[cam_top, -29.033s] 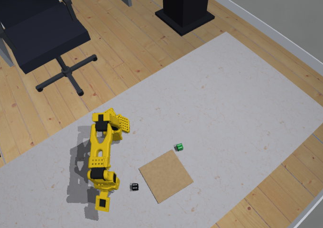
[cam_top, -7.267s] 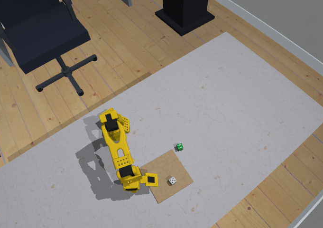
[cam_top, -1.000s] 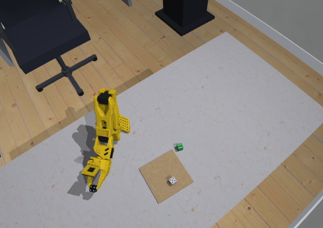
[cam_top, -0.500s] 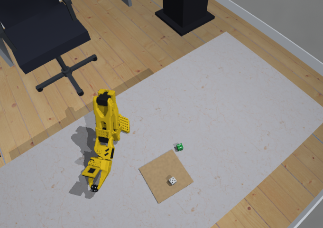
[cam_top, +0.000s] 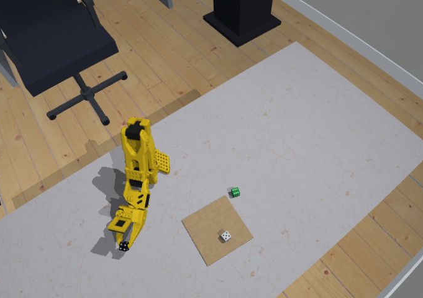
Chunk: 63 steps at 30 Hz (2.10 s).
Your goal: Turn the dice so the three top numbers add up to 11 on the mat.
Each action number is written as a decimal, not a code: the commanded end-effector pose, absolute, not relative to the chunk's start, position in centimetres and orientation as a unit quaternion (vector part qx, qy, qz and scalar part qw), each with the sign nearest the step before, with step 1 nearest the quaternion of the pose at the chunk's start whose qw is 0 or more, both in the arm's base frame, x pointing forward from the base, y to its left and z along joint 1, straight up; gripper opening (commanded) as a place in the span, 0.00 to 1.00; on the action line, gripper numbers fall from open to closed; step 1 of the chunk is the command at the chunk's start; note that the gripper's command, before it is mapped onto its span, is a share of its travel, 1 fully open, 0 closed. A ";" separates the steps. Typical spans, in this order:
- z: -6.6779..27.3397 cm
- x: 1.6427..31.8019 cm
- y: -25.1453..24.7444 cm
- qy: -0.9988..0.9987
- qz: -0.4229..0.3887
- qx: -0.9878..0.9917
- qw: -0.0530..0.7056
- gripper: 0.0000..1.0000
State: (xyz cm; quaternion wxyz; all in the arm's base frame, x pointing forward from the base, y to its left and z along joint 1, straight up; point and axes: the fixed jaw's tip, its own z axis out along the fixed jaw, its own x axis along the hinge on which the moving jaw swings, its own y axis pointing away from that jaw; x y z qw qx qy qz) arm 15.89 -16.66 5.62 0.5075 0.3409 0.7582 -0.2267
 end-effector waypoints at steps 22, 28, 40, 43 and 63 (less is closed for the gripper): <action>5.1 15.9 -16.9 0.748 -0.231 0.345 0.518 0.00; 5.1 15.9 -16.9 0.748 -0.231 0.345 0.518 0.00; 4.5 15.9 -16.9 0.748 -0.231 0.345 0.518 0.00; 4.5 15.9 -16.9 0.748 -0.231 0.345 0.518 0.00; 3.8 15.9 -16.9 0.748 -0.231 0.345 0.518 0.00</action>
